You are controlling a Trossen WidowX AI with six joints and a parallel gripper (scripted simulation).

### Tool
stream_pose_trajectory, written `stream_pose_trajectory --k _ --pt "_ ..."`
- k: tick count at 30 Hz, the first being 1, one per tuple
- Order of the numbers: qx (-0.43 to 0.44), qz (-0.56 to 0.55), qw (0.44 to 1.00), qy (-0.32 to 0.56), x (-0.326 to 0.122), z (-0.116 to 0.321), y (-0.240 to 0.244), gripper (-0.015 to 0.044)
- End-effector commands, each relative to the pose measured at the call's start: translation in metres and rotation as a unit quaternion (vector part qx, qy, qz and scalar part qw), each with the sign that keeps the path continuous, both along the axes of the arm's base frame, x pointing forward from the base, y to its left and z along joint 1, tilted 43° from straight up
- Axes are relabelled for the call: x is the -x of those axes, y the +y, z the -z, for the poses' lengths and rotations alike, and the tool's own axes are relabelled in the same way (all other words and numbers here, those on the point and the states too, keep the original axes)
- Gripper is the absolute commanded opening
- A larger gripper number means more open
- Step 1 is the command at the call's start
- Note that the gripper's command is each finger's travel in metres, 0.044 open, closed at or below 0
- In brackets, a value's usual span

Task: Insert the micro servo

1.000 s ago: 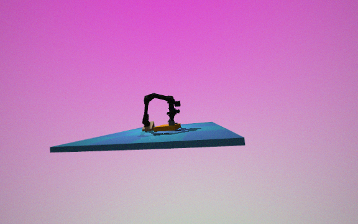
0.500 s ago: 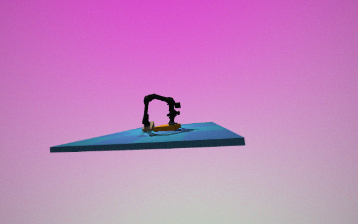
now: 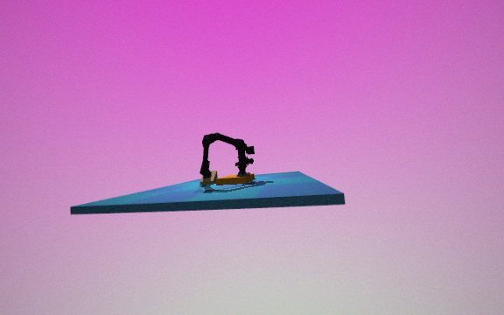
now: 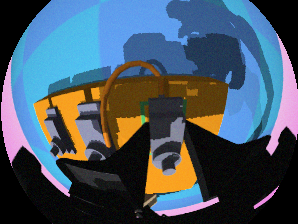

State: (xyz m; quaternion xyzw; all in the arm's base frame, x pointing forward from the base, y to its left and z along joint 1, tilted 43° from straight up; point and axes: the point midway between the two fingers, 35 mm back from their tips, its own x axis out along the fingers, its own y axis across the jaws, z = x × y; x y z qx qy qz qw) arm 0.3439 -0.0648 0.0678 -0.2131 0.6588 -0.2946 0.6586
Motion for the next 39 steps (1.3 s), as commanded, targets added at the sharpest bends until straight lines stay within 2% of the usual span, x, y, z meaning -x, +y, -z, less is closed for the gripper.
stream_pose_trajectory --k 1,3,10,20,24,30,39 --pt "0.002 -0.005 1.0 0.002 0.0 0.002 -0.001 0.0" --pt "0.002 -0.005 1.0 0.002 0.0 0.004 -0.003 0.0" --pt "0.002 -0.005 1.0 0.002 0.001 0.003 -0.002 0.0184" --pt "0.002 -0.005 1.0 0.002 0.004 -0.022 0.021 0.0187" --pt "0.001 -0.01 1.0 0.004 0.024 -0.03 0.036 0.0292" --pt "-0.001 -0.006 1.0 0.006 0.096 -0.06 0.073 0.044" --pt "-0.009 -0.024 1.0 -0.002 0.102 -0.076 0.087 0.044"
